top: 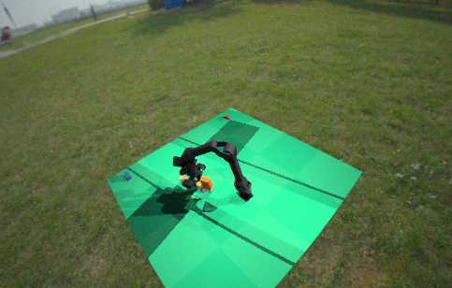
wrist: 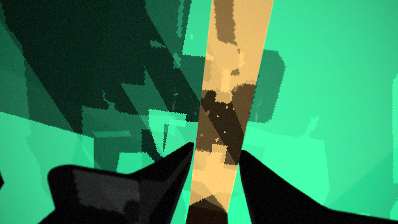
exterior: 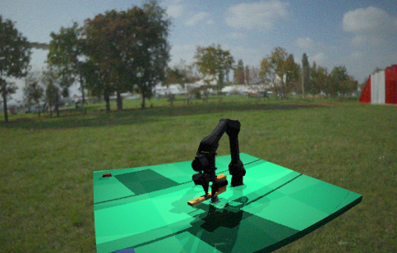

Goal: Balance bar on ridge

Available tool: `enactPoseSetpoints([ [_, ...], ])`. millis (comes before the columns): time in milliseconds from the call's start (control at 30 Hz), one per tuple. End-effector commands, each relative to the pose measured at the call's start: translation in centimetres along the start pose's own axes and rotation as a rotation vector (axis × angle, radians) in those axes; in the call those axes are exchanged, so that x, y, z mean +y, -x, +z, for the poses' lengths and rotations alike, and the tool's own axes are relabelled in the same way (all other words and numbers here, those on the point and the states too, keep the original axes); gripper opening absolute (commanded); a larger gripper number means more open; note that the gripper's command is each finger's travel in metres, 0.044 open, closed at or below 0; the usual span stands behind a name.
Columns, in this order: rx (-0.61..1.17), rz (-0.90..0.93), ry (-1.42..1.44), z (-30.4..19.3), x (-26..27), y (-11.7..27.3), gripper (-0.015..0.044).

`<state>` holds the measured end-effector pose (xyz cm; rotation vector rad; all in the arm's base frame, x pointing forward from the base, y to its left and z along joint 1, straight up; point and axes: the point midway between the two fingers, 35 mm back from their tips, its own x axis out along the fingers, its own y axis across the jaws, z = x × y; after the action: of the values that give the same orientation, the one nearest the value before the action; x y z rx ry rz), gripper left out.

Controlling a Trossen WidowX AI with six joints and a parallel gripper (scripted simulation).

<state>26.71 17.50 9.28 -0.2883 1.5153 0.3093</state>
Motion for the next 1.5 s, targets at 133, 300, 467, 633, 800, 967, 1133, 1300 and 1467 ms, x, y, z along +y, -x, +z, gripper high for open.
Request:
enactPoseSetpoints([
  [133, 0.000, 0.000, 0.000, 0.0, 0.0, 0.0, 0.0264],
  [300, 0.000, 0.000, 0.000, 0.0, 0.0, 0.0, 0.0395],
  [467, 0.000, 0.000, 0.000, 0.0, 0.0, 0.2, 0.0440],
  [633, 0.000, 0.001, 0.000, 0.5, 0.1, 5.6, 0.0440],
  [800, 0.000, 0.001, 0.000, 0.0, 0.0, 10.0, 0.0440],
  [967, 0.000, 0.001, 0.000, 0.0, 0.0, 10.0, 0.0440],
  [1133, 0.000, 0.001, 0.000, 0.0, 0.0, 10.0, 0.0440],
  [1300, 0.000, 0.001, 0.000, 0.0, 0.0, 10.0, 0.0440],
  [1467, 0.000, 0.001, 0.000, 0.0, 0.0, 10.0, 0.0440],
])
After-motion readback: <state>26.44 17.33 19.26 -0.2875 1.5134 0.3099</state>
